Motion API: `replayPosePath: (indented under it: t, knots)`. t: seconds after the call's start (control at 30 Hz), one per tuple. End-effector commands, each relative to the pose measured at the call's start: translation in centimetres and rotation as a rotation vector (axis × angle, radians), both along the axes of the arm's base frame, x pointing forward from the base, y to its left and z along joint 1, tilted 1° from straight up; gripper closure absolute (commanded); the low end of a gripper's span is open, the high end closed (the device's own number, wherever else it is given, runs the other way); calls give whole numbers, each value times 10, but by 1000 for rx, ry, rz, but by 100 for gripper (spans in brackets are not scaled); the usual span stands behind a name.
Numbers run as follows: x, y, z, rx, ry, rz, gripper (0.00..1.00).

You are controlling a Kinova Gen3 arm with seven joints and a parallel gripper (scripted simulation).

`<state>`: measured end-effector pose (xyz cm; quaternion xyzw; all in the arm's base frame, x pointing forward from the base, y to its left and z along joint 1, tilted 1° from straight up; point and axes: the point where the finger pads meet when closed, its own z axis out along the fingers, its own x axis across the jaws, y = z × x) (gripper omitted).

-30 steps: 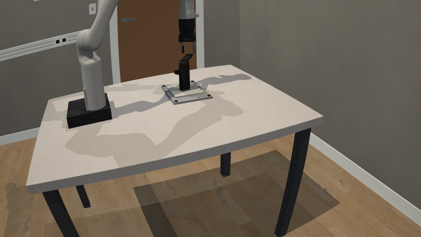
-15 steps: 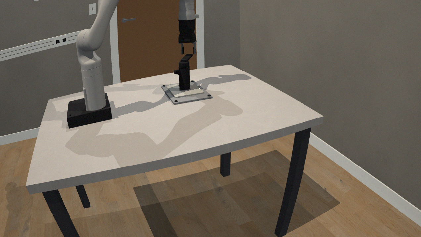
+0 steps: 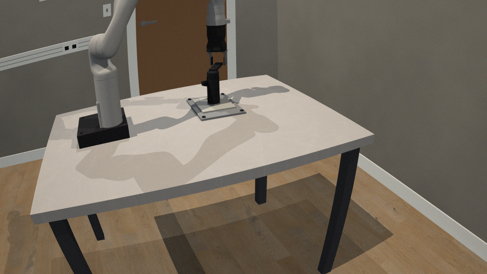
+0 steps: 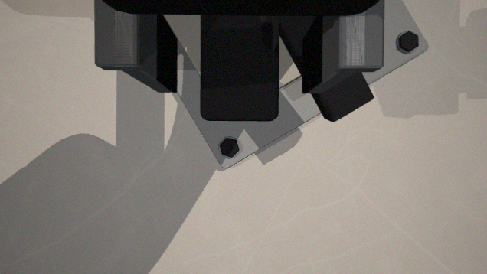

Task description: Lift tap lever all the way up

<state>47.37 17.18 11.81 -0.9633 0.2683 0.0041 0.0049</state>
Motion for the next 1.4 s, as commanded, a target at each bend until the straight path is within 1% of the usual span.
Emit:
replayPosePath:
  t: [0.0,0.37,0.63,1.37]
  knots:
    - [0,0,-2,1,-2,0,0]
    - [0,0,-11,1,-2,0,0]
    - [0,0,-14,1,-2,0,0]
    - [0,0,-15,1,-2,0,0]
